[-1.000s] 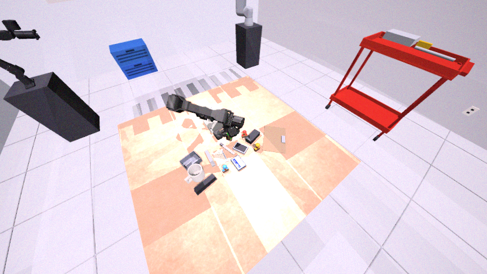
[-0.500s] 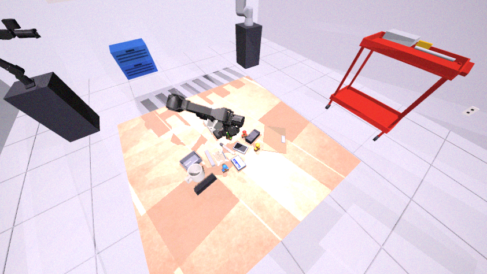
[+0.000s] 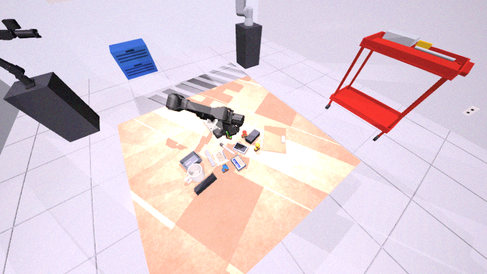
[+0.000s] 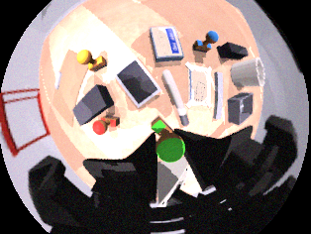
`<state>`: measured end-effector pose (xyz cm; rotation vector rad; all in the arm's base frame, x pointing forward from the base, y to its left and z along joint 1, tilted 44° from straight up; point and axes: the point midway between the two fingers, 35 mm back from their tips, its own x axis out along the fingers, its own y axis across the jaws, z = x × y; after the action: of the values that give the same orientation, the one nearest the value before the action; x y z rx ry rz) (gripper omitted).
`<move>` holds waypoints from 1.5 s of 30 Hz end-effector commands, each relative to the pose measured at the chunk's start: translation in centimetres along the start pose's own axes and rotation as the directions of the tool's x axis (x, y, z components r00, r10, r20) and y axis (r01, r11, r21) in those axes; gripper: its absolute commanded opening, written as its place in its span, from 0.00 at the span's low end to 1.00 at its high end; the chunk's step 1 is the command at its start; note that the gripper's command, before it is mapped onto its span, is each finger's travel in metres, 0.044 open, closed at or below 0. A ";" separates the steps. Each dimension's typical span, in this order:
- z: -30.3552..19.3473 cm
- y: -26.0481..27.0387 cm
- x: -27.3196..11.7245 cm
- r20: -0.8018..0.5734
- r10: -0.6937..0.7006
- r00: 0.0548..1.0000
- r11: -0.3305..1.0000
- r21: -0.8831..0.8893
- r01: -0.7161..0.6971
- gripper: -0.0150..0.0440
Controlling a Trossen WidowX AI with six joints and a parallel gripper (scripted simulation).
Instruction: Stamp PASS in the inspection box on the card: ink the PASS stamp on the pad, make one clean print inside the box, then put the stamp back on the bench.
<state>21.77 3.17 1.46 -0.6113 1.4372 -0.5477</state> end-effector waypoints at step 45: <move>6.0 2.3 -2.1 -0.001 0.006 1.000 1.000 0.007 -0.006 0.25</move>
<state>26.73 6.43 1.87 -0.5945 1.4358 -0.5459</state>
